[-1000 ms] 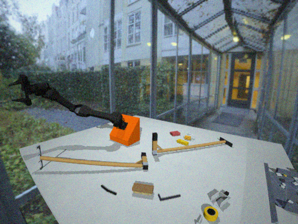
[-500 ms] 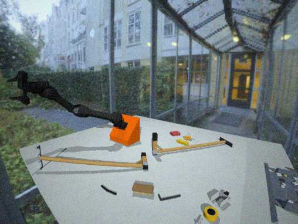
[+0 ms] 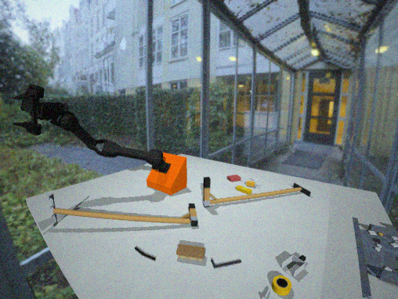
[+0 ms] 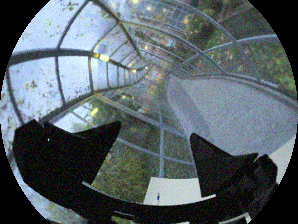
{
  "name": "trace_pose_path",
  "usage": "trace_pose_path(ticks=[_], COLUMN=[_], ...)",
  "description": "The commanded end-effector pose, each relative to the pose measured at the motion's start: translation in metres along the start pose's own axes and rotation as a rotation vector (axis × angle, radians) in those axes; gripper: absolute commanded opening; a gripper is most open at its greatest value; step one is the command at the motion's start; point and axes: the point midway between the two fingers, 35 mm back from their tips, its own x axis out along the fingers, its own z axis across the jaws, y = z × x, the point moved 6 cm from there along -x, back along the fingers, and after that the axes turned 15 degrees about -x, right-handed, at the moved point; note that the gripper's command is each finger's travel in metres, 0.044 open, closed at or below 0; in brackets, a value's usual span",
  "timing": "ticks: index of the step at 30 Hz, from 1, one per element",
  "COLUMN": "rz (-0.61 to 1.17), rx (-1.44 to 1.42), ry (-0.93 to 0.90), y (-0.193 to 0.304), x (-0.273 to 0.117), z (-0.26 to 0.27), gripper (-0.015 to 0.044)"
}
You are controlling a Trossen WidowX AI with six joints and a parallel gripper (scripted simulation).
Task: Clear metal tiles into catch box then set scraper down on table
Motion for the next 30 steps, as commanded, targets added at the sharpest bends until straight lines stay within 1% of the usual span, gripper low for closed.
trace_pose_path(ticks=[1, 15, 30], rz=[0.044, 0.184, 0.325], rx=[-0.021, -0.077, -0.142], ry=[-0.044, -0.198, -0.366], y=[0.018, 0.076, 0.138], x=[0.008, 0.022, 0.014], z=[0.022, 0.088, 0.157], gripper=[0.044, 0.044, 0.044])
